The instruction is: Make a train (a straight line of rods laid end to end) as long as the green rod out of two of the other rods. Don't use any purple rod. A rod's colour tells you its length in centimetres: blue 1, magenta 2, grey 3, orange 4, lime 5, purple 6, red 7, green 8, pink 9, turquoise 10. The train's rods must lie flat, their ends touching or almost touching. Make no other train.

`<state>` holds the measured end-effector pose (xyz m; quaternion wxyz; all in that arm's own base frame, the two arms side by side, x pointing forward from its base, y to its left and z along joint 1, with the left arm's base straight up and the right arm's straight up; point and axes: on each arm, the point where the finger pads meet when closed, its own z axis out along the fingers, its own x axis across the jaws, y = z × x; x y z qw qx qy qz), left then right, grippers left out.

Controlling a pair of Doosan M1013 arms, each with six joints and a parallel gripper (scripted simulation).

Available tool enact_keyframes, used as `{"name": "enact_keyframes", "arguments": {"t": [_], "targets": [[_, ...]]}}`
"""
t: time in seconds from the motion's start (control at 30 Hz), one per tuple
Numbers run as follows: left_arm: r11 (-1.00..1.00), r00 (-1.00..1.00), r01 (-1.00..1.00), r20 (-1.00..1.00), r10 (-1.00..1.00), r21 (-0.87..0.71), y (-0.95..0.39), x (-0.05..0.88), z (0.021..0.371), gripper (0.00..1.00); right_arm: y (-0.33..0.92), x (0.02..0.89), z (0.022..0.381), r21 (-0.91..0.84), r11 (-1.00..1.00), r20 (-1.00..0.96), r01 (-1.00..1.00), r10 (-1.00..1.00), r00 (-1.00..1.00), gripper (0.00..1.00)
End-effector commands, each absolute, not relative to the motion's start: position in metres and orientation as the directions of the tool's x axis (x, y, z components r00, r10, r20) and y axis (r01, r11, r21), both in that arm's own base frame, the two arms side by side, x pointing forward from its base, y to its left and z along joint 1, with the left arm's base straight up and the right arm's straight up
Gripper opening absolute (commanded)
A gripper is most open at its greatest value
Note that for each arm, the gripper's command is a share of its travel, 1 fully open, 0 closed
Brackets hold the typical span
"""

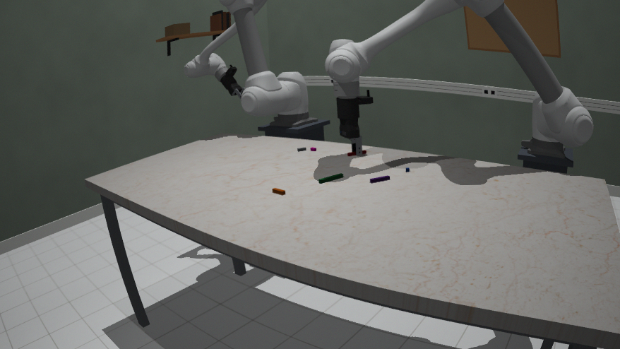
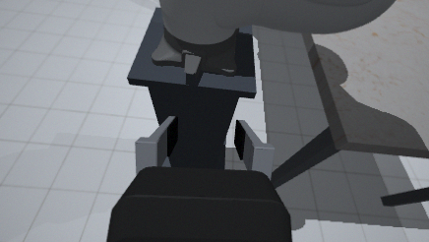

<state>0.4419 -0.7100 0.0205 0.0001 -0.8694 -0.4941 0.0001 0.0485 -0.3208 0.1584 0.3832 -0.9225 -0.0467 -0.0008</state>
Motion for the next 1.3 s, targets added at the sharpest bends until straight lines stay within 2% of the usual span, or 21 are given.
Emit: {"name": "enact_keyframes", "arguments": {"t": [0.0,0.1,0.13,1.27], "targets": [[-0.512,0.512,0.859,-0.001,0.859,0.002,-0.7104,0.4423,0.0219,0.54,-0.3212,0.0486,0.1588,-0.706,-0.703,0.038,0.087,0.085,0.996,1.0],[-0.512,0.512,0.859,-0.001,0.859,0.002,-0.7104,0.4423,0.0219,0.54,-0.3212,0.0486,0.1588,-0.706,-0.703,0.038,0.087,0.085,0.996,1.0],[-0.512,0.512,0.859,-0.001,0.859,0.002,-0.7104,0.4423,0.0219,0.24,-0.3212,0.0486,0.1588,-0.706,-0.703,0.038,0.087,0.085,0.996,1.0],[-0.512,0.512,0.859,-0.001,0.859,0.002,-0.7104,0.4423,0.0219,0.24,-0.3212,0.0486,0.1588,-0.706,-0.703,0.038,0.087,0.085,0.996,1.0]]}}
